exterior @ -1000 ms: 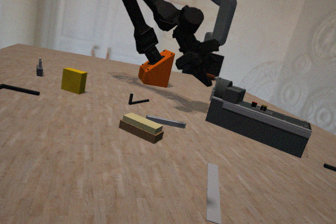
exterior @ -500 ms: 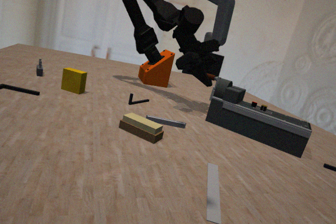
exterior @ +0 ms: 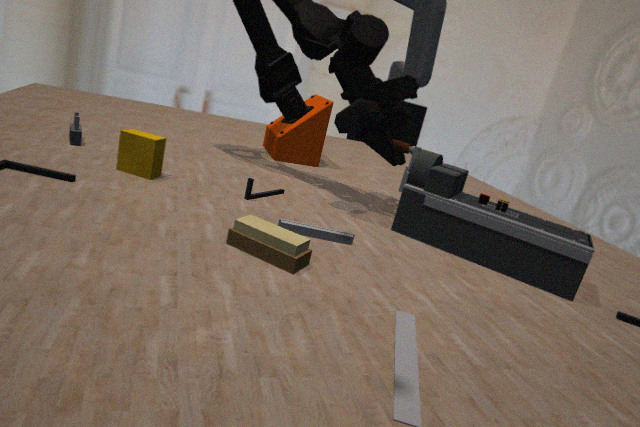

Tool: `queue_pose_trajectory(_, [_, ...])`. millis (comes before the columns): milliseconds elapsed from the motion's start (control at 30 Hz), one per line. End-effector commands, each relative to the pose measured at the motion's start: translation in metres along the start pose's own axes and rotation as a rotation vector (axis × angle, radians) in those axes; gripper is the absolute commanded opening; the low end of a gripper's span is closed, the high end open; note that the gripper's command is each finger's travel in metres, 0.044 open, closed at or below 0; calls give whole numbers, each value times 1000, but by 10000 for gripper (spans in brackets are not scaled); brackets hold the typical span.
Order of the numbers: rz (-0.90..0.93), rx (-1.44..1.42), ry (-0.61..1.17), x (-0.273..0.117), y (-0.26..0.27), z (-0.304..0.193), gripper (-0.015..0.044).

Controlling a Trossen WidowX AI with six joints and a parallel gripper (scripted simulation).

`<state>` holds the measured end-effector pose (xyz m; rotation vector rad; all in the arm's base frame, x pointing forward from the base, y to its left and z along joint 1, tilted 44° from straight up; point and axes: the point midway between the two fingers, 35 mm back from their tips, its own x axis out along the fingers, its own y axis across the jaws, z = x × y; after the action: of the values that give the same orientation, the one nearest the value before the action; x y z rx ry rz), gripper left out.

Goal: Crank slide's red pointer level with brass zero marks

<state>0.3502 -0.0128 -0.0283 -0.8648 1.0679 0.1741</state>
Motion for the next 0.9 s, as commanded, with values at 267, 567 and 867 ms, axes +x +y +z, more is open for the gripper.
queue_pose_trajectory(267, [-1, 0, 0, 0, 0, 0, 420])
queue_pose_trajectory(567, [1, 1, -1, -28, -1, 30, 440])
queue_pose_trajectory(867, [10, -4, 0, -56, 2, 59, 440])
